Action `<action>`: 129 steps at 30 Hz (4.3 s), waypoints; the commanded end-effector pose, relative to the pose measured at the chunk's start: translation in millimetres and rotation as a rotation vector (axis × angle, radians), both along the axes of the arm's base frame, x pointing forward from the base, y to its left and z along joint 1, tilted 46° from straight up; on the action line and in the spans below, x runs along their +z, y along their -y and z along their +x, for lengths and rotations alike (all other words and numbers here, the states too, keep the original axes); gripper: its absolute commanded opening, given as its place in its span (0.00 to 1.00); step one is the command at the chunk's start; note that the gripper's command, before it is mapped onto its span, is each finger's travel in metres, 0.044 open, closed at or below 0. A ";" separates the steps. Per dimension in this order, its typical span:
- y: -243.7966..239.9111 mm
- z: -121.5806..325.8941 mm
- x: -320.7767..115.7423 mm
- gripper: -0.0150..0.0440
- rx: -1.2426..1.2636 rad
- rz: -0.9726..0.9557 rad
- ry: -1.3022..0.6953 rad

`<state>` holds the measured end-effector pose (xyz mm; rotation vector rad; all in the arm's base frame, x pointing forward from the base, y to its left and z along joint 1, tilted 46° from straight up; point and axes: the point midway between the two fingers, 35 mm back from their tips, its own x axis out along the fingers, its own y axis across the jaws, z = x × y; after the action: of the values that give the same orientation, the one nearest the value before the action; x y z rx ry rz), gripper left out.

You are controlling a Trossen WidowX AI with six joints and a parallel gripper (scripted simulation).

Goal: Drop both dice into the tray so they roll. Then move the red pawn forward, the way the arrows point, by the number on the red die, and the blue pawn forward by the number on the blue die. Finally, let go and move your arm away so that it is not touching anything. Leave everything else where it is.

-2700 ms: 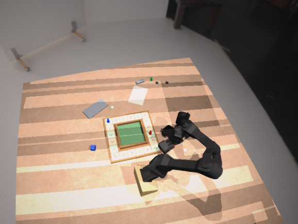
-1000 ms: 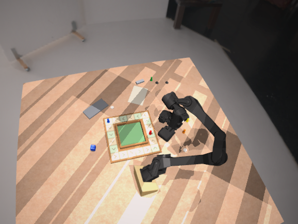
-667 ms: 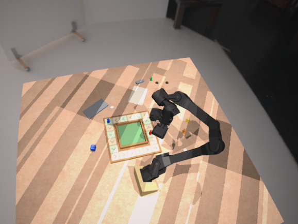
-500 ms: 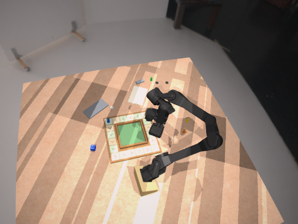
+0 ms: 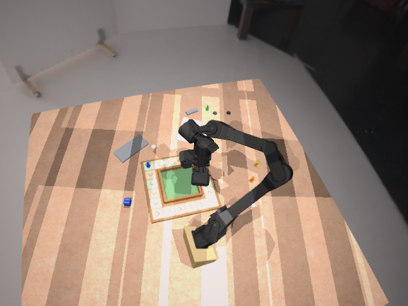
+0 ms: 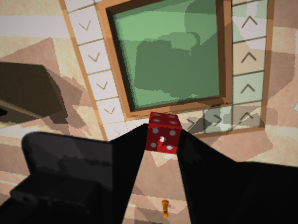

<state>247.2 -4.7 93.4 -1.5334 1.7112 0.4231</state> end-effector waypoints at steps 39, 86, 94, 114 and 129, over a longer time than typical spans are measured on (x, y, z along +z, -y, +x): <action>-30.1 11.7 -76.5 0.25 0.285 0.645 -0.211; -58.3 21.2 -9.6 0.83 0.356 0.795 -0.135; -53.6 16.4 -31.0 1.00 0.260 0.554 -0.229; -99.7 28.0 -102.3 0.72 -0.186 0.039 0.139; -169.2 2.2 -203.0 0.72 -0.907 0.043 0.856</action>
<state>264.8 132.4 -57.6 -0.9429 1.6084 -0.2289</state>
